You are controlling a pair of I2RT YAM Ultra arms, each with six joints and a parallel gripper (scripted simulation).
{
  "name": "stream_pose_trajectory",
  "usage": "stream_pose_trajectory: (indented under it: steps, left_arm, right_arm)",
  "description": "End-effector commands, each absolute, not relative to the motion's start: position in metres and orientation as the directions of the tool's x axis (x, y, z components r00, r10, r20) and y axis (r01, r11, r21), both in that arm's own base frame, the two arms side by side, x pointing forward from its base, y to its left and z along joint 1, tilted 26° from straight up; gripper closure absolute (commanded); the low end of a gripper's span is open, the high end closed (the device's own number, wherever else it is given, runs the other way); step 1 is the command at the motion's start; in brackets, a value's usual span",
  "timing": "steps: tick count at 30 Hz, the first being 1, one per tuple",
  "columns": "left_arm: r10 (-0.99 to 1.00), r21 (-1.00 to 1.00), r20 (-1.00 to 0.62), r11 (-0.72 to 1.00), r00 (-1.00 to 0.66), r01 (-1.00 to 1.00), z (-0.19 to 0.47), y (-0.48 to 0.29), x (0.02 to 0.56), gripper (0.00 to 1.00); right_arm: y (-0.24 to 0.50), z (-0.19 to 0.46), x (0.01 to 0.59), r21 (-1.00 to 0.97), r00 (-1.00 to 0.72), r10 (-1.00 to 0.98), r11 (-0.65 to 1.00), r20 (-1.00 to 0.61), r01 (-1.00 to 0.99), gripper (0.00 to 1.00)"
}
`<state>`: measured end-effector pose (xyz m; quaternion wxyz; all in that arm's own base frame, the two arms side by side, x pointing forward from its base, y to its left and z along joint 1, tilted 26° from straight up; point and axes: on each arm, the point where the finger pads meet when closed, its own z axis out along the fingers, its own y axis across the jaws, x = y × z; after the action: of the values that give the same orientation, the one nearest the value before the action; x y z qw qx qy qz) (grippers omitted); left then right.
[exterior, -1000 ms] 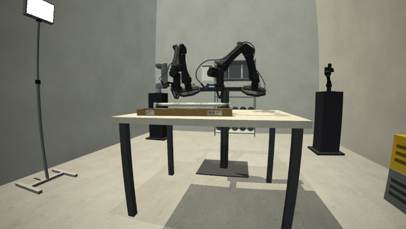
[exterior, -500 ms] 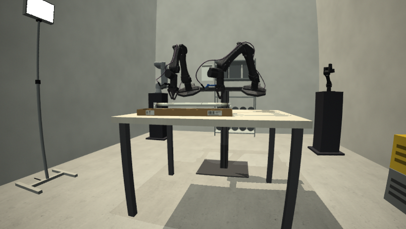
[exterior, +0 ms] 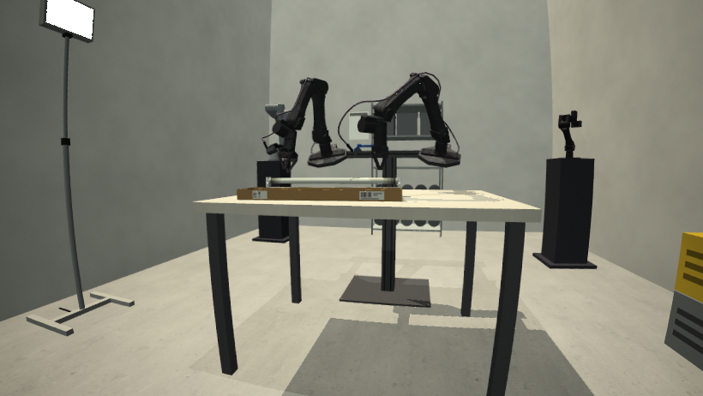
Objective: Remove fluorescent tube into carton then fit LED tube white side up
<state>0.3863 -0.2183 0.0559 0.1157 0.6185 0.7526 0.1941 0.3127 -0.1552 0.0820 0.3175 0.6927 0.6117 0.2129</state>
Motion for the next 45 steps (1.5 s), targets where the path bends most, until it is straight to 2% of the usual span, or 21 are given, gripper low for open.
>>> stream_pose_trajectory:
  steps: [1, 5, 8, 15, 20, 22, 23, 25, 30, 33, 36, 44, 45]
  left_arm:
    - [0.976, 0.449, 0.042, 0.171, -0.212, 0.877, 0.070, -0.220, 0.394, 0.51]
    - [0.981, 0.454, 0.038, 0.152, -0.190, 0.878, 0.072, -0.230, 0.390, 0.51]
    - [0.977, 0.432, 0.064, 0.156, -0.203, 0.888, 0.041, -0.216, 0.393, 0.51]
    - [0.978, 0.449, 0.042, 0.162, -0.202, 0.879, 0.035, -0.216, 0.404, 0.51]
    - [0.980, 0.422, 0.075, 0.136, -0.184, 0.897, 0.016, -0.215, 0.393, 0.51]
    - [0.980, 0.422, 0.075, 0.136, -0.184, 0.897, 0.016, -0.215, 0.393, 0.51]
    - [0.979, 0.461, 0.029, 0.166, -0.202, 0.872, 0.025, -0.219, 0.417, 0.51]
    - [0.979, 0.469, 0.020, 0.170, -0.202, 0.867, 0.024, -0.221, 0.423, 0.51]
    - [0.983, 0.480, 0.005, 0.157, -0.181, 0.863, 0.036, -0.231, 0.418, 0.51]
    - [0.983, 0.483, 0.002, 0.158, -0.181, 0.861, 0.037, -0.231, 0.419, 0.51]
    - [0.983, 0.447, 0.045, 0.142, -0.180, 0.883, 0.018, -0.218, 0.401, 0.51]
    - [0.981, 0.451, 0.037, 0.153, -0.190, 0.879, 0.025, -0.224, 0.410, 0.51]
    - [0.982, 0.459, 0.028, 0.154, -0.188, 0.875, 0.026, -0.226, 0.412, 0.89]
  right_arm:
    - [-0.166, 0.115, 0.326, 0.766, 0.164, 0.978, -0.005, -0.131, 0.643, 0.51]
    - [-0.166, 0.106, 0.325, 0.752, 0.162, 0.980, -0.018, -0.118, 0.659, 0.51]
    - [-0.159, 0.090, 0.319, 0.727, 0.154, 0.982, -0.030, -0.106, 0.687, 0.51]
    - [-0.169, 0.087, 0.345, 0.749, 0.176, 0.977, -0.025, -0.123, 0.662, 0.51]
    - [-0.167, 0.072, 0.348, 0.728, 0.161, 0.980, -0.026, -0.117, 0.686, 0.51]
    - [-0.167, 0.072, 0.348, 0.728, 0.161, 0.980, -0.026, -0.117, 0.686, 0.51]
    - [-0.172, 0.073, 0.355, 0.745, 0.177, 0.977, -0.028, -0.122, 0.666, 0.51]
    - [-0.173, 0.070, 0.360, 0.746, 0.176, 0.977, -0.026, -0.123, 0.665, 0.51]
    - [-0.174, 0.059, 0.358, 0.725, 0.167, 0.978, -0.026, -0.124, 0.688, 0.51]
    - [-0.178, 0.079, 0.362, 0.756, 0.177, 0.974, -0.008, -0.143, 0.654, 0.51]
    - [-0.166, 0.053, 0.346, 0.719, 0.166, 0.979, -0.031, -0.119, 0.695, 0.51]
    - [-0.170, 0.069, 0.356, 0.734, 0.171, 0.978, -0.027, -0.122, 0.678, 0.51]
    - [-0.173, 0.072, 0.357, 0.740, 0.174, 0.976, -0.024, -0.127, 0.673, 0.51]
